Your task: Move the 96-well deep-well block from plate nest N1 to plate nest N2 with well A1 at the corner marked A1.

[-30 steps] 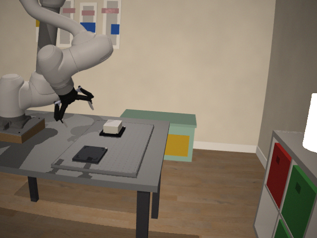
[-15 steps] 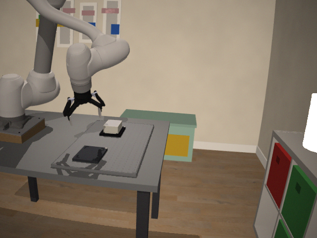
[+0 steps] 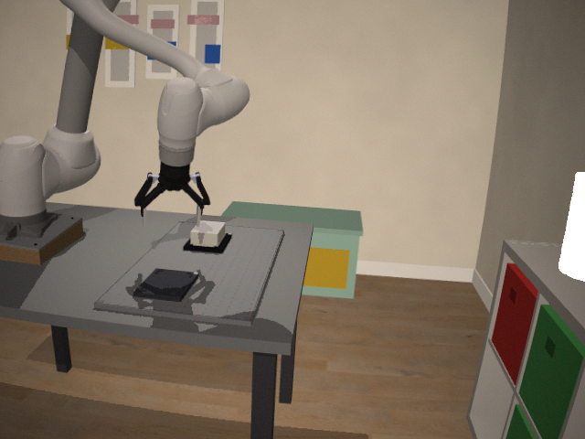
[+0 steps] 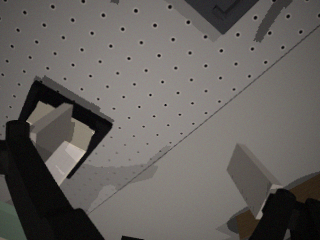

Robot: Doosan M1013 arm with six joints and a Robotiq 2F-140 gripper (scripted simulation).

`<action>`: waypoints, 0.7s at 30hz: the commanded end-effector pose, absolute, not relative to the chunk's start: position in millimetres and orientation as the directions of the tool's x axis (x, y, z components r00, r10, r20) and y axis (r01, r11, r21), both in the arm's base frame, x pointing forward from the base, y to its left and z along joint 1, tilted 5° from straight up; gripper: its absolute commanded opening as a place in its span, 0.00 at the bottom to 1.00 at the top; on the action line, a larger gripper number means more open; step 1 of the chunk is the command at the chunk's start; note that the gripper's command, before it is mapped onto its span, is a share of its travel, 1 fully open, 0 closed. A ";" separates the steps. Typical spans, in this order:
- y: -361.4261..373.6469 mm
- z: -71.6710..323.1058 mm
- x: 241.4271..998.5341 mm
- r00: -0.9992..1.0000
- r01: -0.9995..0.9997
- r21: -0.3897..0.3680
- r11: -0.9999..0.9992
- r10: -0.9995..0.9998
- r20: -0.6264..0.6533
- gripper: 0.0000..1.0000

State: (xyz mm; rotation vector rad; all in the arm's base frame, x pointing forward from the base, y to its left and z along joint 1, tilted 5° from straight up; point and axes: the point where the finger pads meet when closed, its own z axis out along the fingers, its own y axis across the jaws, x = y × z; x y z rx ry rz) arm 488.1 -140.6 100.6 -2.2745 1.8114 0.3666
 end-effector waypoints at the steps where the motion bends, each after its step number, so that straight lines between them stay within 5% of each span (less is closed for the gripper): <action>1: -127.8 95.9 497.0 0.161 -0.984 0.035 -0.177 -0.949 -0.272 1.00; 21: -54.2 82.1 543.1 -0.033 -0.998 0.060 0.030 -0.998 -0.045 1.00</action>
